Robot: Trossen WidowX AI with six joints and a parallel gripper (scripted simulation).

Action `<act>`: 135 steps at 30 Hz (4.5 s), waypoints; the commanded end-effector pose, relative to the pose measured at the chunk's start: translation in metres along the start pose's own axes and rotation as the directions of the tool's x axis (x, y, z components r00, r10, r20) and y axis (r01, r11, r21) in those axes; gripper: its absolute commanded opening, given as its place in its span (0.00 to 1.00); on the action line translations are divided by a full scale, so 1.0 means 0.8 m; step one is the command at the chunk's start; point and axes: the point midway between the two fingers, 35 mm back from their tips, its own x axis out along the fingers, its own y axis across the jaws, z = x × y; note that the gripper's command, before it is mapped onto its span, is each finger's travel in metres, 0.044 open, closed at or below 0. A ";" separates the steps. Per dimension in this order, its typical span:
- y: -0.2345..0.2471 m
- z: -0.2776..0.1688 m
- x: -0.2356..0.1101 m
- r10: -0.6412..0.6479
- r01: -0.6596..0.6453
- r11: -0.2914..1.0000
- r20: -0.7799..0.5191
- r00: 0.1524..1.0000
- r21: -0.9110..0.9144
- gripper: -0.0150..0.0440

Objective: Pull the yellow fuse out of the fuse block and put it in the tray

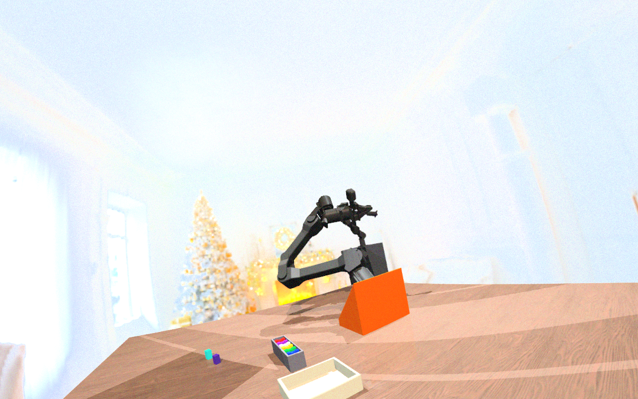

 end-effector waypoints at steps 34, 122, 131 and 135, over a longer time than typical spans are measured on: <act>-0.185 -0.431 -0.268 0.111 0.971 -0.226 -0.993 -0.049 -0.074 0.38; 0.169 -0.550 -0.465 0.890 0.392 -0.410 -0.454 -0.022 -0.823 0.38; 0.167 -0.550 -0.465 0.889 0.388 -0.415 -0.458 -0.021 -0.823 0.31; 0.167 -0.550 -0.465 0.889 0.388 -0.415 -0.458 -0.021 -0.823 0.27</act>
